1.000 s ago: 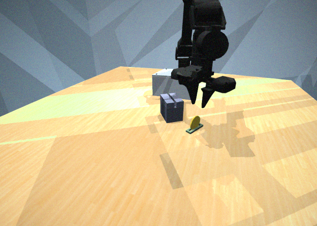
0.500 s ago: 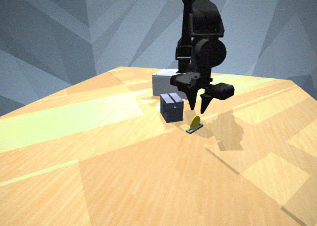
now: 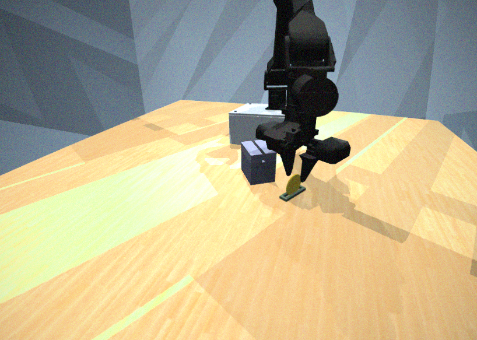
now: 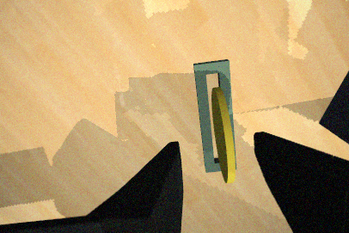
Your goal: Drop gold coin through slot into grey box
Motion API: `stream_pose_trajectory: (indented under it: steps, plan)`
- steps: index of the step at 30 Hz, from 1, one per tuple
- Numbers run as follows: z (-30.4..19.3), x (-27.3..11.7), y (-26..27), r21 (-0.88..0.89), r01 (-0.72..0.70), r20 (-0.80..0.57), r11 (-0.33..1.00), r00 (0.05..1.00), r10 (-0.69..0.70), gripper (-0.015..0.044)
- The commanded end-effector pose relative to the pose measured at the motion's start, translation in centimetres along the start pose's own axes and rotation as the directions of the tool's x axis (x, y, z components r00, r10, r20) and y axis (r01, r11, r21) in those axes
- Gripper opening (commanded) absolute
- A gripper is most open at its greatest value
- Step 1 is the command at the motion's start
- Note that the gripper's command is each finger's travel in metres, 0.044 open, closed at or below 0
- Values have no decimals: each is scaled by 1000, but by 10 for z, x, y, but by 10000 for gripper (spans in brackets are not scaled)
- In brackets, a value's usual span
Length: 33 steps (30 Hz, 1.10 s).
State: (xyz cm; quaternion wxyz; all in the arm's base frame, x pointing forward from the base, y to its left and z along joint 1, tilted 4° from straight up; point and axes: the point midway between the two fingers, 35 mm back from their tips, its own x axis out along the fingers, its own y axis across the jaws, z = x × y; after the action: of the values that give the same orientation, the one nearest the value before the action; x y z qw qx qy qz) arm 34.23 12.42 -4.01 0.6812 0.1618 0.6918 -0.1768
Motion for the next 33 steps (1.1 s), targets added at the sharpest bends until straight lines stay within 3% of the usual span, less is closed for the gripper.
stream_pose_trajectory:
  steps: [1, 17, 22, 33]
  plan:
    - [-2, 12, -4, -3, 14, -8, 1000, 1000, -14, 161]
    - [-3, 32, -5, -3, 14, -8, 1000, 1000, -14, 161]
    - [-3, 32, -5, -3, 14, -8, 1000, 1000, -14, 29]
    - [-3, 32, -5, -3, 14, -8, 1000, 1000, -14, 0]
